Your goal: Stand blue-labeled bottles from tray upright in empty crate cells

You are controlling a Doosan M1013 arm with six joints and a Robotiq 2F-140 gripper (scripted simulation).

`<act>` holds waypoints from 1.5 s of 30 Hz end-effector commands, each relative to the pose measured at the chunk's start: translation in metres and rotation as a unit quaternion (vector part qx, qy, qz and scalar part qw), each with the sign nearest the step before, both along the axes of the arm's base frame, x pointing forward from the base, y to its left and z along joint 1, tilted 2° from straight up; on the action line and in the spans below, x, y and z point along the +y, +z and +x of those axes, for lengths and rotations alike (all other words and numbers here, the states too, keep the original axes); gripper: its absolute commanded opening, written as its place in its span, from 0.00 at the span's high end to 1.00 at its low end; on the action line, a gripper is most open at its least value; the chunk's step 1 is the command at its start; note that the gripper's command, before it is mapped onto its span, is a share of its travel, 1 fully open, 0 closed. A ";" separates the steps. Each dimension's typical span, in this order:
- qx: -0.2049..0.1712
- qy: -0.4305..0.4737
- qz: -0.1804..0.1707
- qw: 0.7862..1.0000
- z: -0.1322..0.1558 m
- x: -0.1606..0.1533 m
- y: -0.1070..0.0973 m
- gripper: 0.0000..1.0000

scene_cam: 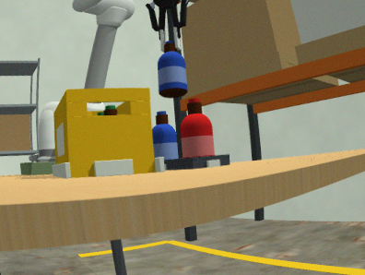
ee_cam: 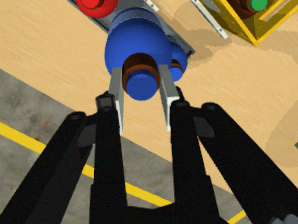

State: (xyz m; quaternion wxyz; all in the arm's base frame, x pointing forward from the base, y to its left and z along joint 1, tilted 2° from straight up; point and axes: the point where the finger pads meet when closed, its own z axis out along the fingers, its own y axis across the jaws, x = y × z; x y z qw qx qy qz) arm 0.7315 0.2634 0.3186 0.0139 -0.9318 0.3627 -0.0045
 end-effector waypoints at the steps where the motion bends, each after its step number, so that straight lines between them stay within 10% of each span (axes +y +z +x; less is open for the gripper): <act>1: 0.000 0.000 0.000 1.000 0.000 -0.001 0.000 1.00; 45: 0.000 0.000 0.000 1.000 0.016 -0.048 -0.001 1.00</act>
